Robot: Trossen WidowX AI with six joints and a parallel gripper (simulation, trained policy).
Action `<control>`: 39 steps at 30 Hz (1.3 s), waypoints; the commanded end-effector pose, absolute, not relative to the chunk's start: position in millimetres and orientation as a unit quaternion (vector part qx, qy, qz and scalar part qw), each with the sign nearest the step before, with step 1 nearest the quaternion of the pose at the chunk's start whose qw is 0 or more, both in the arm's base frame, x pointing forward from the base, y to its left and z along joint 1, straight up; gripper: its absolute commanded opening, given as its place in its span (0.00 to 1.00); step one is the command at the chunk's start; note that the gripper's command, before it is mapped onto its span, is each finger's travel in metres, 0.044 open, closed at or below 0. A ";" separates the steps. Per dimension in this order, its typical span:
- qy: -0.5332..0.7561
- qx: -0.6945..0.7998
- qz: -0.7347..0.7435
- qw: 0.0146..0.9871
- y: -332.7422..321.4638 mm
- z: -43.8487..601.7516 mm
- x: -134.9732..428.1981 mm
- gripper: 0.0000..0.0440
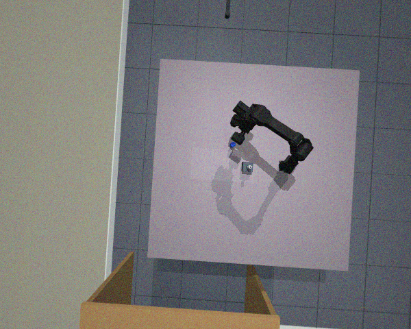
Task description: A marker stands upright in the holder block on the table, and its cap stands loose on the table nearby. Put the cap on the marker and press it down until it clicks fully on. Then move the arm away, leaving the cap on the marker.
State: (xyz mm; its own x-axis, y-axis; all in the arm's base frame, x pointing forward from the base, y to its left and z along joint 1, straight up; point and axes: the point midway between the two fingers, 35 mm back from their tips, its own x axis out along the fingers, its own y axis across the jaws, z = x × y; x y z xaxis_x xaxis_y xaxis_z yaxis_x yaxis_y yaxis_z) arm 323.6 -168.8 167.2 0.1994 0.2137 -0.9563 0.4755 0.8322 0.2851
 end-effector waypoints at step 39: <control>0.703 0.149 -0.098 0.689 -145.2 123.9 360.0 0.67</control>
State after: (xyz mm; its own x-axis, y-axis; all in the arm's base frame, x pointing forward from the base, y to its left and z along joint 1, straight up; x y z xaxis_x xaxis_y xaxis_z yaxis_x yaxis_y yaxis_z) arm 356.6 -149.3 132.9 0.0221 0.0843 -0.9962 0.3593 0.9292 0.0866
